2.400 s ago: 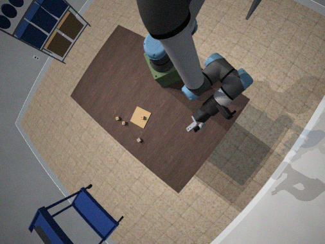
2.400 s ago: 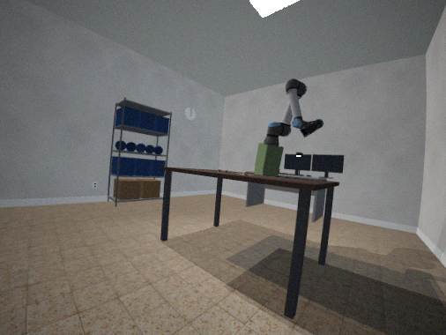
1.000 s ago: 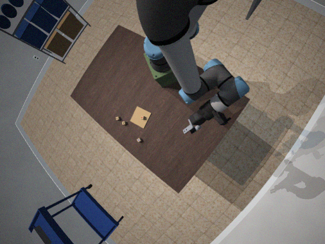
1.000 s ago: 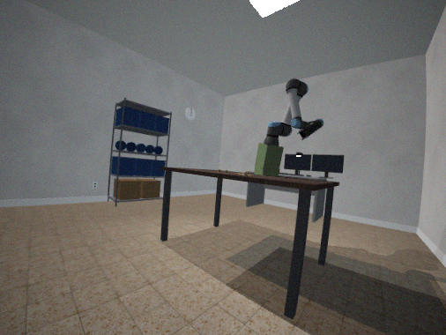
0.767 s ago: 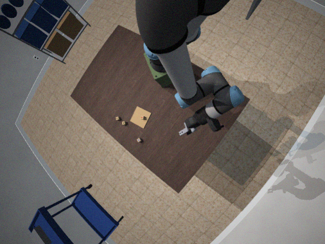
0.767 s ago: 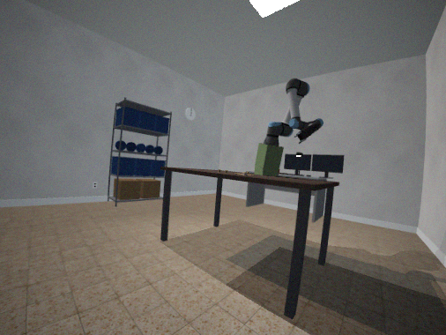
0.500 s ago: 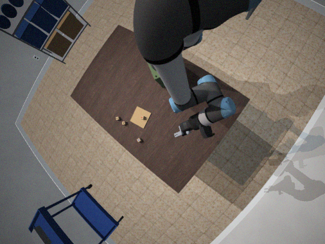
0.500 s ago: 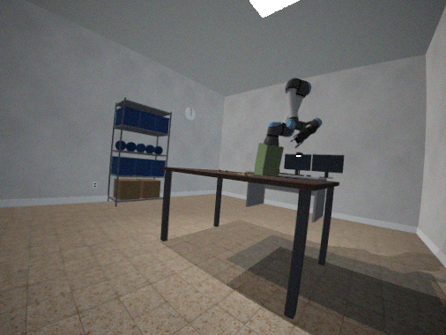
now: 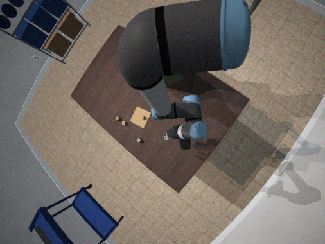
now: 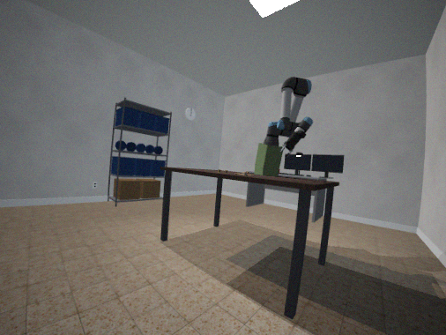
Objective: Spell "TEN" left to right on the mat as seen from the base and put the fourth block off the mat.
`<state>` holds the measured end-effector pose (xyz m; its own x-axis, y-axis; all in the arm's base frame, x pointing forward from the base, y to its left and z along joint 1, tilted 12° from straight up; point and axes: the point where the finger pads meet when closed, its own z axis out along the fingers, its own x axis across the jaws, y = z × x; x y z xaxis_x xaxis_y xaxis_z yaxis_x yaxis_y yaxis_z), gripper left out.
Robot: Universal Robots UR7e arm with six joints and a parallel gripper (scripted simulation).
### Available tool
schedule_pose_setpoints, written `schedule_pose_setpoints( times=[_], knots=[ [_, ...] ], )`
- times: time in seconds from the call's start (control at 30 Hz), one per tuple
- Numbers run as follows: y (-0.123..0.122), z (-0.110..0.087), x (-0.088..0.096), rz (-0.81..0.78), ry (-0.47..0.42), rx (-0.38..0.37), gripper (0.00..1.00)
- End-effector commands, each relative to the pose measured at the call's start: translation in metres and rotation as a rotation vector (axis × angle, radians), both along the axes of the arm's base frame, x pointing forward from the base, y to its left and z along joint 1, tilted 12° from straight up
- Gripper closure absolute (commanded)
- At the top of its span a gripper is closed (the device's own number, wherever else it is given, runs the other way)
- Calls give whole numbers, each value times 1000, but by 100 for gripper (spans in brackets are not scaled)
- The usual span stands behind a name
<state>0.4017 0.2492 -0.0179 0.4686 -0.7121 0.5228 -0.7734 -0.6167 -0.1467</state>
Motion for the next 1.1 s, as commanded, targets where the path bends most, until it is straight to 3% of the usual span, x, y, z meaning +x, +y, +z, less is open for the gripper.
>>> schedule_pose_setpoints(
  times=[0.0,0.3,0.5,0.83,1.07],
  knots=[
    [-22,-29,28,-1,107,76,0],
    [-65,-67,76,18,224,253,0],
    [-87,-78,96,34,241,337,0],
    [-144,-90,138,80,210,514,0],
    [-169,-90,153,100,174,576,0]
  ],
)
